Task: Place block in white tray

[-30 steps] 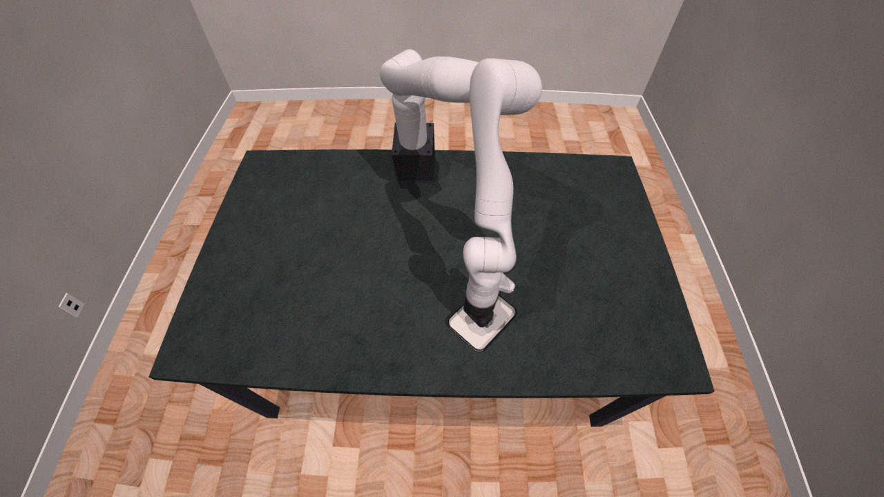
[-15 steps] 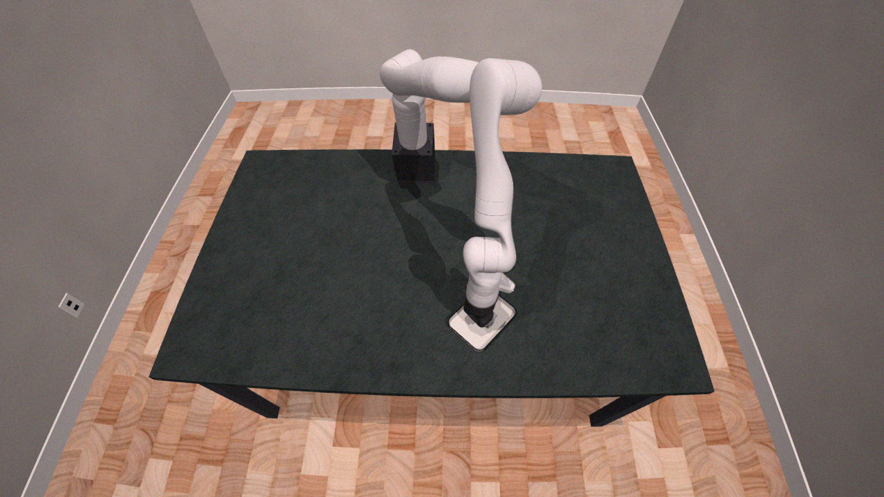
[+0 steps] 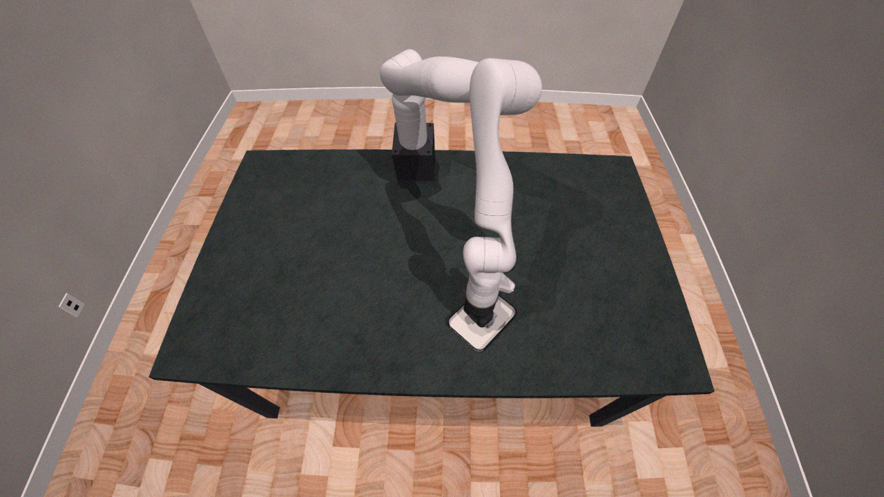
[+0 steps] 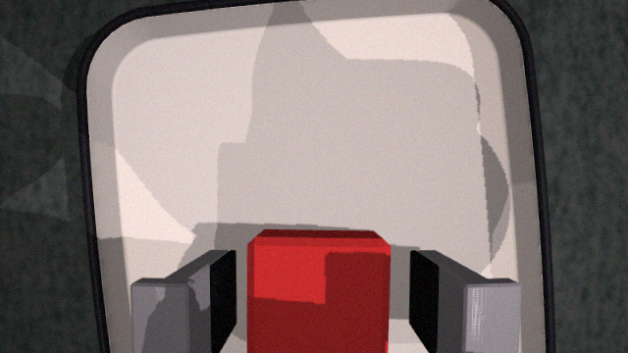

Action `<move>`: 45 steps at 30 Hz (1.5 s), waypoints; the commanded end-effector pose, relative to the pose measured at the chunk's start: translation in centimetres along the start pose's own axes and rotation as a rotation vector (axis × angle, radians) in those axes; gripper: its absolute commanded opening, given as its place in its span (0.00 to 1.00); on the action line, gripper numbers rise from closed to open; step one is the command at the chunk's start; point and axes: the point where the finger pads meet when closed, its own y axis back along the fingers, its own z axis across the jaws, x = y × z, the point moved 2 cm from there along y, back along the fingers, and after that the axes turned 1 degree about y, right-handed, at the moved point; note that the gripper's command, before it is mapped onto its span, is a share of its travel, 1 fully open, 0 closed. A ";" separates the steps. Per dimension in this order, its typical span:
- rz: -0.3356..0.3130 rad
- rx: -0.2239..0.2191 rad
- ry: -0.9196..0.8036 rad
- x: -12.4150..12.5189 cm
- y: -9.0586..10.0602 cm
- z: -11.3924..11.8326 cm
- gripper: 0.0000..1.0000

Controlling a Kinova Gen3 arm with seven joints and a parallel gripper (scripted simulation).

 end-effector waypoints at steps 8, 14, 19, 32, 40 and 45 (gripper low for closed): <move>0.000 -0.002 0.000 0.0 0.5 0.1 1.00; 0.000 -0.002 0.000 0.0 1.3 0.1 1.00; 0.000 -0.002 0.000 0.0 2.7 0.1 1.00; 0.000 -0.002 0.000 0.0 5.5 0.1 1.00; 0.000 -0.002 0.000 0.0 6.0 0.1 1.00; 0.000 -0.002 0.000 0.0 6.0 0.1 1.00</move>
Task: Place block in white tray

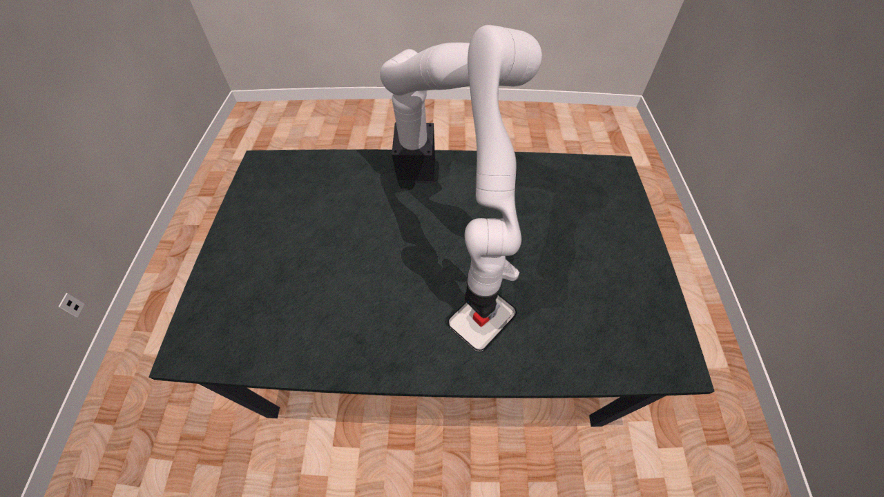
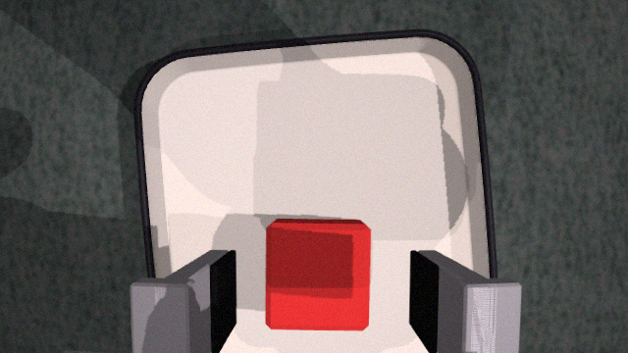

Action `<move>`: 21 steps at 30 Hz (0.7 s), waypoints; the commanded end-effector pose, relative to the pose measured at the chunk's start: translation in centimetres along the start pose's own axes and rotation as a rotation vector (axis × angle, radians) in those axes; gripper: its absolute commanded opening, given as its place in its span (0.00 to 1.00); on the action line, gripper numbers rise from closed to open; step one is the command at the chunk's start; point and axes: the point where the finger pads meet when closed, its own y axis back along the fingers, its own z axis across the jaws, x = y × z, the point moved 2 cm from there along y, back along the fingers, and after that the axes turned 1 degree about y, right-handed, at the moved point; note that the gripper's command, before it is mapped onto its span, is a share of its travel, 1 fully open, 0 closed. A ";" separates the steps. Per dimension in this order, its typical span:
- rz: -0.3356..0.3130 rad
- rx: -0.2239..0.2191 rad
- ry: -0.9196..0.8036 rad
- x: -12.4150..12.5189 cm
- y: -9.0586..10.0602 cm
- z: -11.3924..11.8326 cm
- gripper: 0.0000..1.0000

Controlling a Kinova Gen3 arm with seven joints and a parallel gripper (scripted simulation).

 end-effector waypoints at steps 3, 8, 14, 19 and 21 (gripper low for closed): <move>0.000 -0.002 0.000 0.0 0.1 0.0 1.00; -0.001 -0.001 0.001 0.7 0.1 -1.6 1.00; -0.003 0.003 0.003 2.6 0.2 -6.6 1.00; -0.002 0.002 0.002 3.8 0.2 -9.7 1.00; 0.000 -0.001 0.000 4.6 0.1 -11.7 1.00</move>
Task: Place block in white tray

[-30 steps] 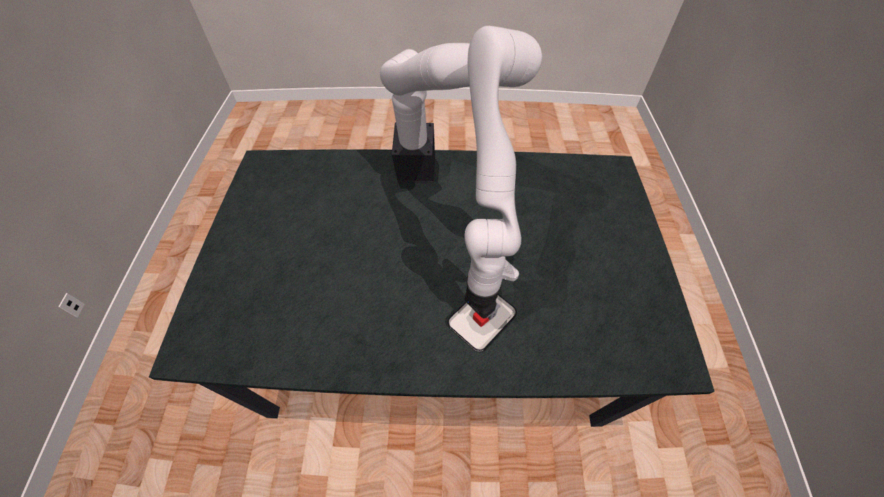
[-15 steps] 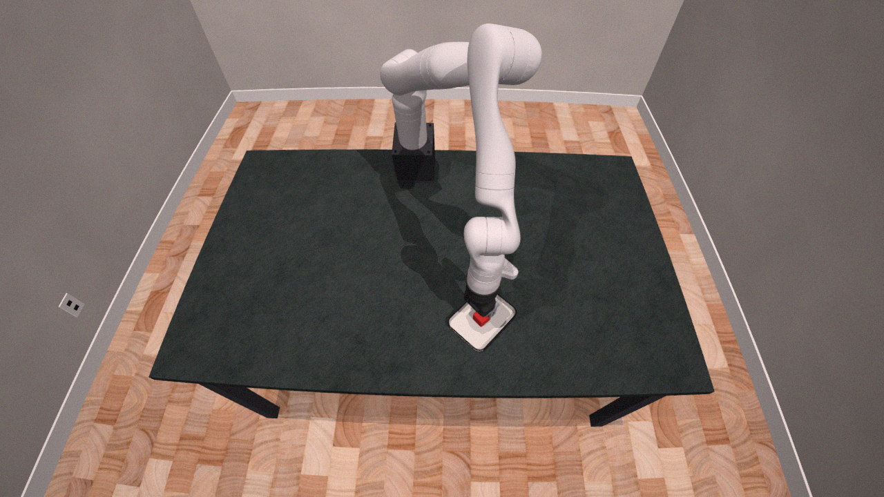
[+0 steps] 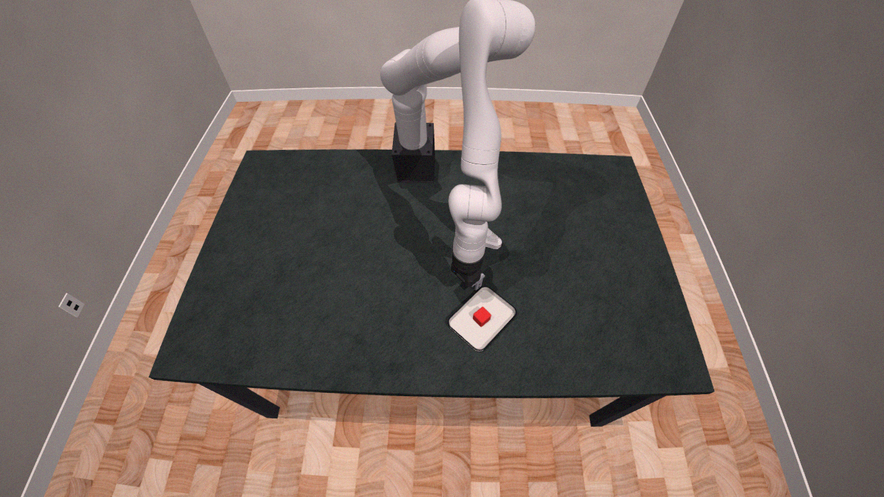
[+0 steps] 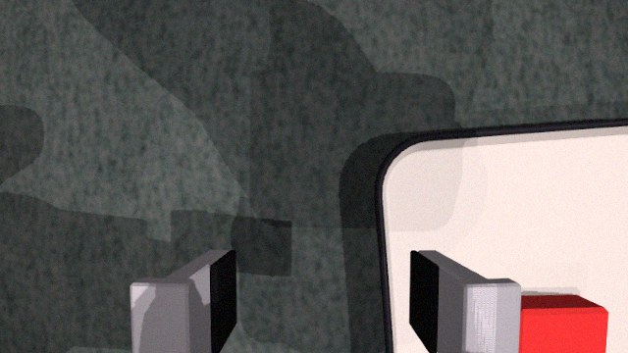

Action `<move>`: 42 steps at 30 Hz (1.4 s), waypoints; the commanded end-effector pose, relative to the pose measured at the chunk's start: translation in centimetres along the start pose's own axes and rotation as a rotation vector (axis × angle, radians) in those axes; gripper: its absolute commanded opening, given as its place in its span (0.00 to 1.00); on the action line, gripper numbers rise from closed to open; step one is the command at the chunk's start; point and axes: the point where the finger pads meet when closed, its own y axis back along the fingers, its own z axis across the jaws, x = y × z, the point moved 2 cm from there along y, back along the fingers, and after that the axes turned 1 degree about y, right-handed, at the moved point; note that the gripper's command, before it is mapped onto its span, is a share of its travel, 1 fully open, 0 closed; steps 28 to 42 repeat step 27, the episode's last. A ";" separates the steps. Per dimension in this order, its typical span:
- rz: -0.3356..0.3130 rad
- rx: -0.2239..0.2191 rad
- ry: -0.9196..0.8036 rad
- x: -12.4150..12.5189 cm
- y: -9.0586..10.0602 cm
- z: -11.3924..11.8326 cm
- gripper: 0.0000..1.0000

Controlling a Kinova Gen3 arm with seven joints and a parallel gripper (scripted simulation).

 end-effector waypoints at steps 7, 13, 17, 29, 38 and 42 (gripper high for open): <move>0.004 -0.020 -0.005 3.2 -0.2 -7.7 1.00; 0.002 -0.020 -0.004 3.5 -0.1 -8.5 1.00; 0.002 -0.019 -0.004 3.5 -0.1 -8.5 1.00; 0.002 -0.019 -0.004 3.5 -0.1 -8.5 1.00; 0.002 -0.019 -0.004 3.5 -0.1 -8.5 1.00; 0.002 -0.019 -0.004 3.5 -0.1 -8.5 1.00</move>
